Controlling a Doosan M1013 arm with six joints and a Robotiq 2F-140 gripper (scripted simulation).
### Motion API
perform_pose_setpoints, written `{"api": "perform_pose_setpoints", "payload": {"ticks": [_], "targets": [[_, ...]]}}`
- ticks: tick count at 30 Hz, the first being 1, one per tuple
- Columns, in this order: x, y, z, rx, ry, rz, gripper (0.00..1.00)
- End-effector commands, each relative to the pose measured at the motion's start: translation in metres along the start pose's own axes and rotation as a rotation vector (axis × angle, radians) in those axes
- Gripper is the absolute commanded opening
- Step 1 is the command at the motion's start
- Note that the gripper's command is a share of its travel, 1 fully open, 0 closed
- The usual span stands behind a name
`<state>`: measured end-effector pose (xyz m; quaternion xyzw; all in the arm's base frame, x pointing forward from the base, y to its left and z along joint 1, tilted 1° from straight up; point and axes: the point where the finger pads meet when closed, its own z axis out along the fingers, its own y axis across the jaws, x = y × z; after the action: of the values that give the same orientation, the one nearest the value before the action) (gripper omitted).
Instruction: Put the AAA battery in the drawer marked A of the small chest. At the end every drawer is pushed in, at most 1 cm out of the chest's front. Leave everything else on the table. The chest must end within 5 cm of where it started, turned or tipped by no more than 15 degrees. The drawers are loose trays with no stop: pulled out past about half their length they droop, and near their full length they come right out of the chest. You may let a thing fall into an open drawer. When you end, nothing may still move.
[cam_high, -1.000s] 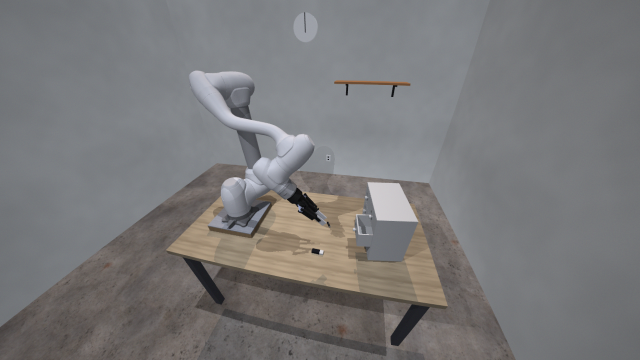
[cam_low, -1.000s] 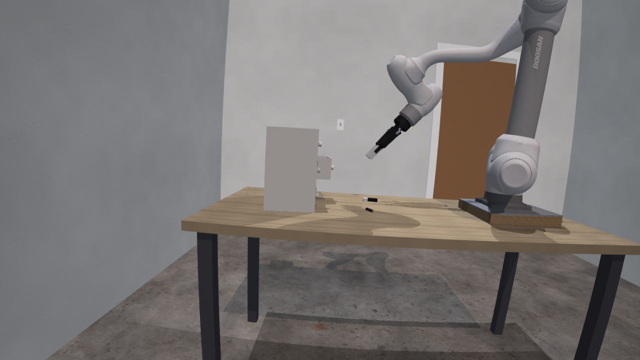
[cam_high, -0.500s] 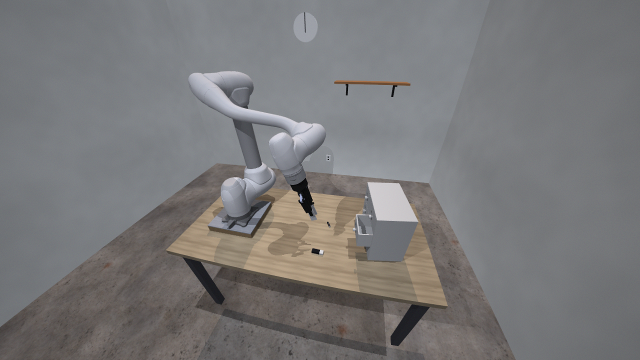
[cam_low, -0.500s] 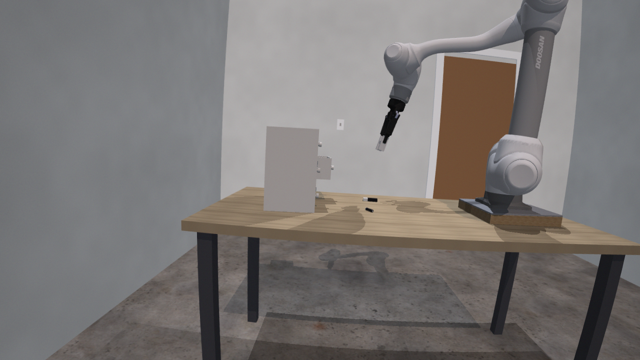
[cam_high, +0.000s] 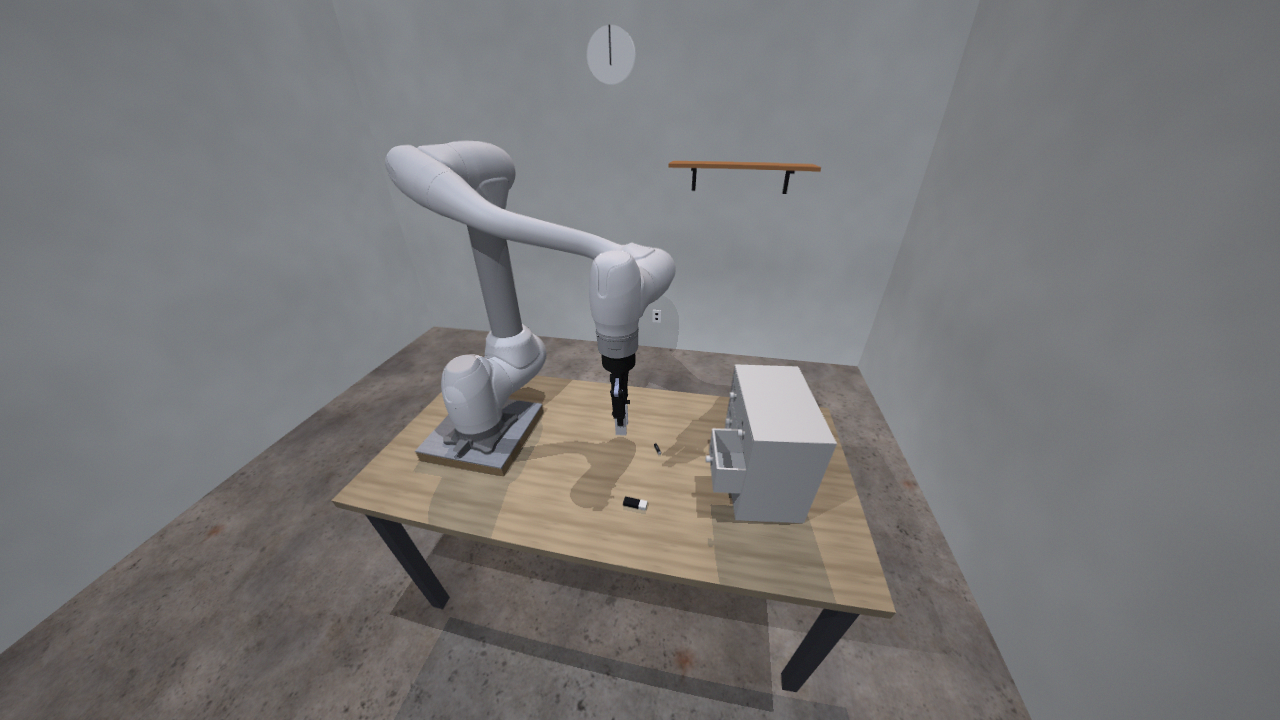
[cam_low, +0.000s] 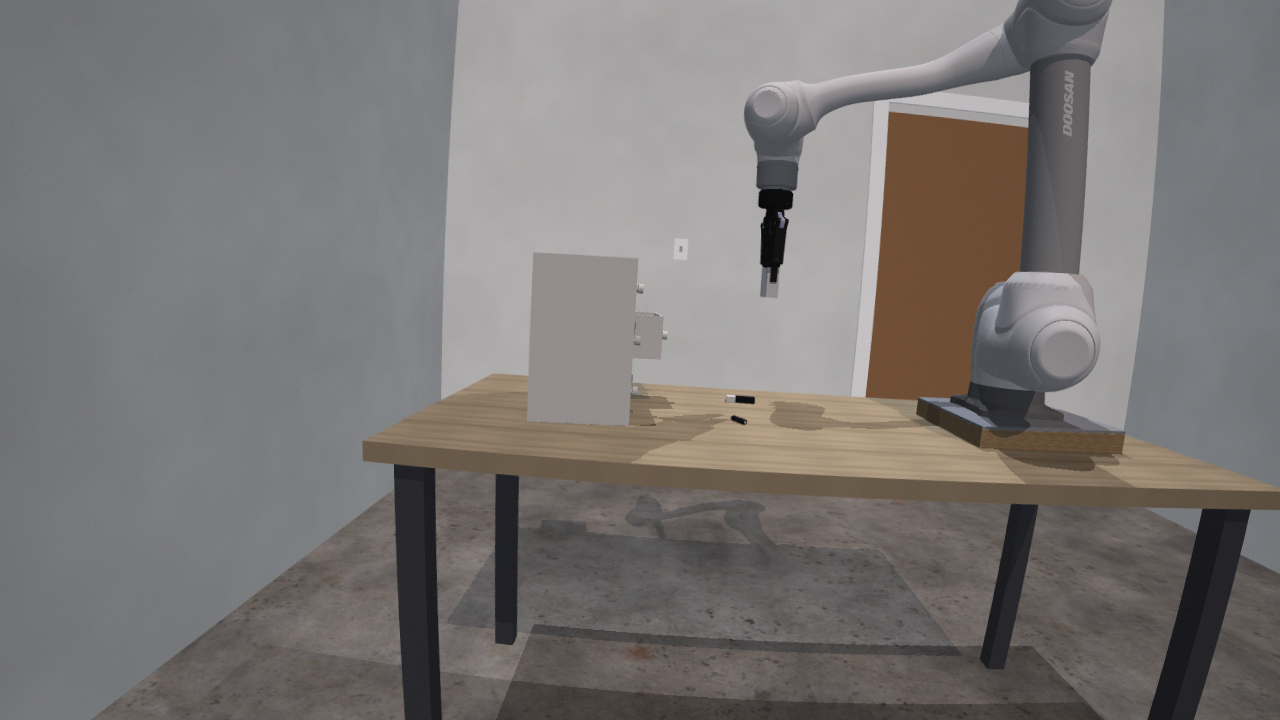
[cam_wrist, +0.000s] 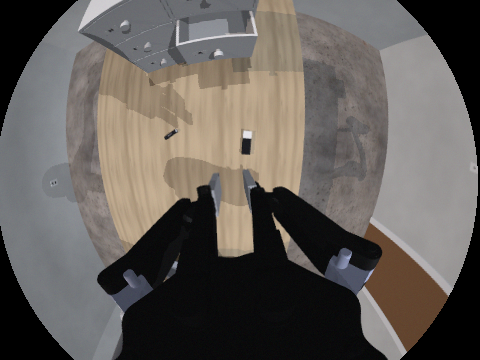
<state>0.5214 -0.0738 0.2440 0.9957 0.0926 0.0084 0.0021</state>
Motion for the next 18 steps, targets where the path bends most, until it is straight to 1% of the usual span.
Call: {"api": "perform_pose_setpoints", "payload": {"ticks": [1,13,16,18], "targets": [[0.0,0.0,0.0,0.0,-0.001,0.0,0.2],[0.002,-0.002,0.002,0.0,-0.001,0.014,0.2],[0.01,-0.01,0.013,0.0,-0.001,0.09,0.2],[0.02,-0.021,0.027,0.0,-0.001,0.187,0.2]]}}
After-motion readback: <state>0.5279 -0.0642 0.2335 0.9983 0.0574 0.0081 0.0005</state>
